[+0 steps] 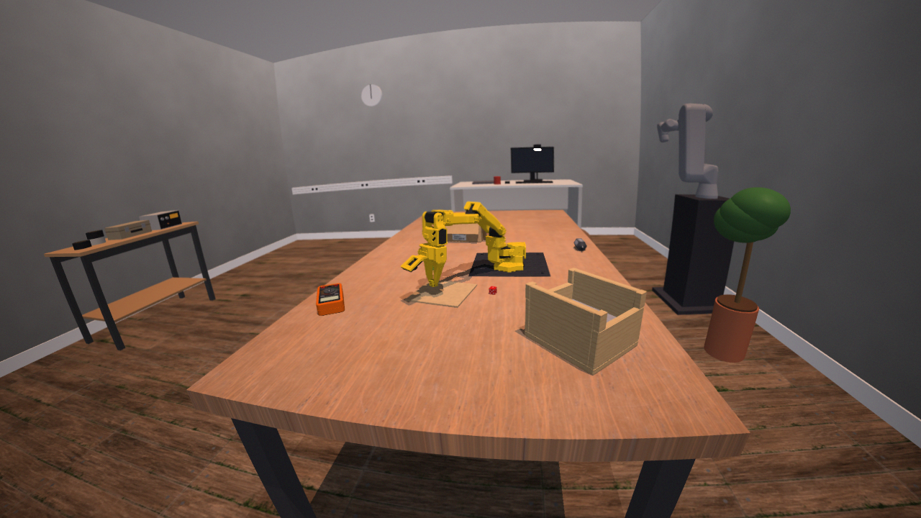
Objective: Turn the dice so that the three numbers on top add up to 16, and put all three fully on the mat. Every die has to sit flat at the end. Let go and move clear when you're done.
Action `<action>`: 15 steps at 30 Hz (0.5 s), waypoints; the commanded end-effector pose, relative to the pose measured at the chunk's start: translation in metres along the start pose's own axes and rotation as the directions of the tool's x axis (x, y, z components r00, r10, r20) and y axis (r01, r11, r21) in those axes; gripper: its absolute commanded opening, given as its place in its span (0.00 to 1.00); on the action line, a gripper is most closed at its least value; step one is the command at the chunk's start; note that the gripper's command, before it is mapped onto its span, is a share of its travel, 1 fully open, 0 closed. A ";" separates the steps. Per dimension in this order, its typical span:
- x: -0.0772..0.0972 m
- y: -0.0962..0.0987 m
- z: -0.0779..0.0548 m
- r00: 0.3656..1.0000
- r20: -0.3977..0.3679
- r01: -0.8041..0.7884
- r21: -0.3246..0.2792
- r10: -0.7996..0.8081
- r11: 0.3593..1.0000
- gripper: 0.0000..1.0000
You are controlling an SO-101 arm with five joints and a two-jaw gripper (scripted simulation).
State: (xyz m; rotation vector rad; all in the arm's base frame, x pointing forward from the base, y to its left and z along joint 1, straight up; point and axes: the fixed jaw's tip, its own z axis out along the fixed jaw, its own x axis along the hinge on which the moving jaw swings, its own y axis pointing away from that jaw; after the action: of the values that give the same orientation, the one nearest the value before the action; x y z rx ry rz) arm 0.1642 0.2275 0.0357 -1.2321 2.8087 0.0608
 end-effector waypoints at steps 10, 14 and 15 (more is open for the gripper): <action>0.003 0.002 0.010 0.999 -0.035 0.002 0.002 -0.002 1.000 0.00; 0.003 0.002 0.010 0.999 -0.036 0.002 0.002 -0.002 1.000 0.00; 0.003 0.002 0.010 0.999 -0.036 0.002 0.002 -0.002 1.000 0.00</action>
State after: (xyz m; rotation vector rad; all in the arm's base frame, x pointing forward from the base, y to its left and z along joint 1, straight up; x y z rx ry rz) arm 0.1640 0.2272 0.0297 -1.2380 2.8221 0.0488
